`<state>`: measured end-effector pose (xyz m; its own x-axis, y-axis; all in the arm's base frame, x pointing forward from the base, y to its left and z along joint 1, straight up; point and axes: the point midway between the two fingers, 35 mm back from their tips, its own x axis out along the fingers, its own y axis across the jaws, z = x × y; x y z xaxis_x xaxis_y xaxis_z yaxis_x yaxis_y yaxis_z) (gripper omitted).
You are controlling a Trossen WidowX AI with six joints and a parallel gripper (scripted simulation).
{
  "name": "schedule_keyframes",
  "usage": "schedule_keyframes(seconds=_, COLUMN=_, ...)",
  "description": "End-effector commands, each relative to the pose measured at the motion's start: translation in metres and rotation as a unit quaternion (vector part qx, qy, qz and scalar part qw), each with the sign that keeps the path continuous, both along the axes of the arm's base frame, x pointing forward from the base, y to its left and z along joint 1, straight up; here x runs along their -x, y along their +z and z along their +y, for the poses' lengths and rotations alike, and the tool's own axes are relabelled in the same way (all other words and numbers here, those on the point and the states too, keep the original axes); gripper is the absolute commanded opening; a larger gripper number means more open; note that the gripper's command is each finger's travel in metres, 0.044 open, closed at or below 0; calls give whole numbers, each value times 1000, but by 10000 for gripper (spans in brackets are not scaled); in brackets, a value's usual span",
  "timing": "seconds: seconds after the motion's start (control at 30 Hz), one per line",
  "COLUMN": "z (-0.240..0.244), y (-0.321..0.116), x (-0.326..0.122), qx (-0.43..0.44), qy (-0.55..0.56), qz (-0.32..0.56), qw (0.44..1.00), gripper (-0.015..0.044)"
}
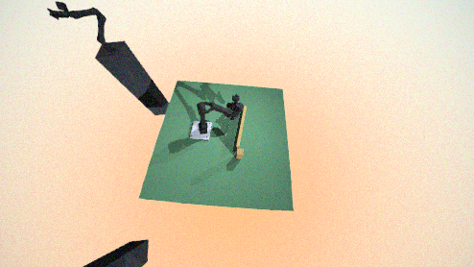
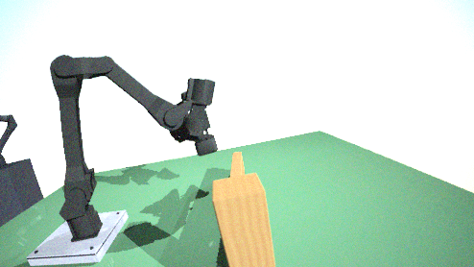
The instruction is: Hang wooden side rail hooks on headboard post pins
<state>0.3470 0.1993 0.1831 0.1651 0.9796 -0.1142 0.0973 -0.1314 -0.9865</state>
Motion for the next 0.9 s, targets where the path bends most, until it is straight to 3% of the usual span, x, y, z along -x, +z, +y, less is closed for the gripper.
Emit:
schedule_keyframes(seconds=0.0, z=0, y=3, x=0, qx=0, qy=0, qz=0, qw=1000, gripper=426)
schedule_keyframes(seconds=0.23, z=0, y=68, x=2, qx=0, qy=0, qz=0, qw=1000, gripper=440)
schedule_keyframes(seconds=0.43, z=-2, y=64, x=-1, qx=-1, qy=-6, qz=0, qw=1000, gripper=440)
schedule_keyframes(seconds=0.63, z=-66, y=38, x=-23, qx=-28, qy=-207, qz=167, qw=963, gripper=440)
schedule_keyframes(seconds=0.87, z=-162, y=3, x=-26, qx=-154, qy=-445, qz=337, qw=815, gripper=440)
